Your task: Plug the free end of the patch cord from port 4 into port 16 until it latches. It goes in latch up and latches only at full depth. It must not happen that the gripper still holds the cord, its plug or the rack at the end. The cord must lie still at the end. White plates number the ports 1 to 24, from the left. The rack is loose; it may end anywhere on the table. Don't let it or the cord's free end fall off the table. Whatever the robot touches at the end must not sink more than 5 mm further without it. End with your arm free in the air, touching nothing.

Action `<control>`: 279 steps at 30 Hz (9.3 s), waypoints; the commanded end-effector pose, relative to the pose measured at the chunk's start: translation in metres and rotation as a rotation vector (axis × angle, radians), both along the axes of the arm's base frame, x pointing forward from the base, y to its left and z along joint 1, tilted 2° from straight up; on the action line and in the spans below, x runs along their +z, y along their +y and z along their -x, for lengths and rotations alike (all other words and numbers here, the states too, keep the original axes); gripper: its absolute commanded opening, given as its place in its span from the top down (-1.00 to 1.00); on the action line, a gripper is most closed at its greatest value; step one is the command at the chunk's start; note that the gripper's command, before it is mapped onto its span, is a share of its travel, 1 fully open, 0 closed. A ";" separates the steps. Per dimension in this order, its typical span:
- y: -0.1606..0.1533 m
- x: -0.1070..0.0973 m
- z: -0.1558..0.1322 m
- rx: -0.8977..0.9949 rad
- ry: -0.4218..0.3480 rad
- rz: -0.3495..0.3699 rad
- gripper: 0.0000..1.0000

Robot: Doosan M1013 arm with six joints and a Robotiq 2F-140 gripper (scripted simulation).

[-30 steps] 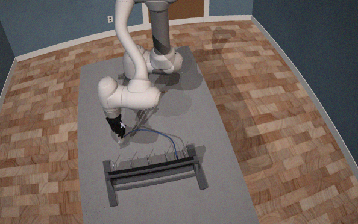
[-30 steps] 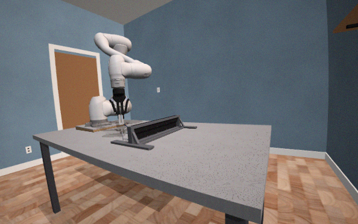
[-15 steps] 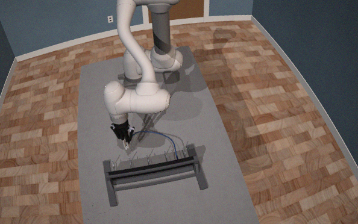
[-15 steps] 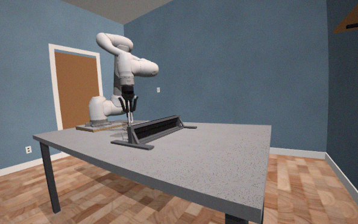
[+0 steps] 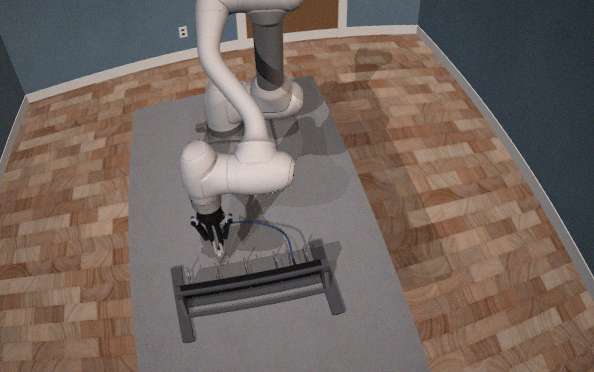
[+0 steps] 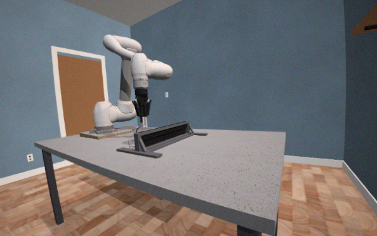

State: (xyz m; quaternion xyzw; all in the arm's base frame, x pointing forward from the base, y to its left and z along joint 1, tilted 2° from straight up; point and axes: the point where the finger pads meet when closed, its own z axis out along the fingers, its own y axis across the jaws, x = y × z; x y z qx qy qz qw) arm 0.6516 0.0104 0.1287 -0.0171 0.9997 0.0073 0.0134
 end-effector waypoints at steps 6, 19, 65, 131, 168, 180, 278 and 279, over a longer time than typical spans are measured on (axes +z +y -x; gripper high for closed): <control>0.010 0.003 -0.012 0.099 -0.001 0.002 1.00; 0.015 0.005 -0.018 0.145 -0.002 0.003 1.00; 0.015 0.005 -0.018 0.147 -0.001 0.003 1.00; 0.021 -0.024 -0.053 0.146 -0.001 0.003 1.00; 0.025 -0.023 -0.075 0.146 -0.001 0.003 1.00; 0.026 -0.023 -0.076 0.146 -0.001 0.003 1.00; 0.026 -0.023 -0.079 0.146 -0.001 0.003 1.00; 0.026 -0.023 -0.079 0.146 -0.001 0.003 1.00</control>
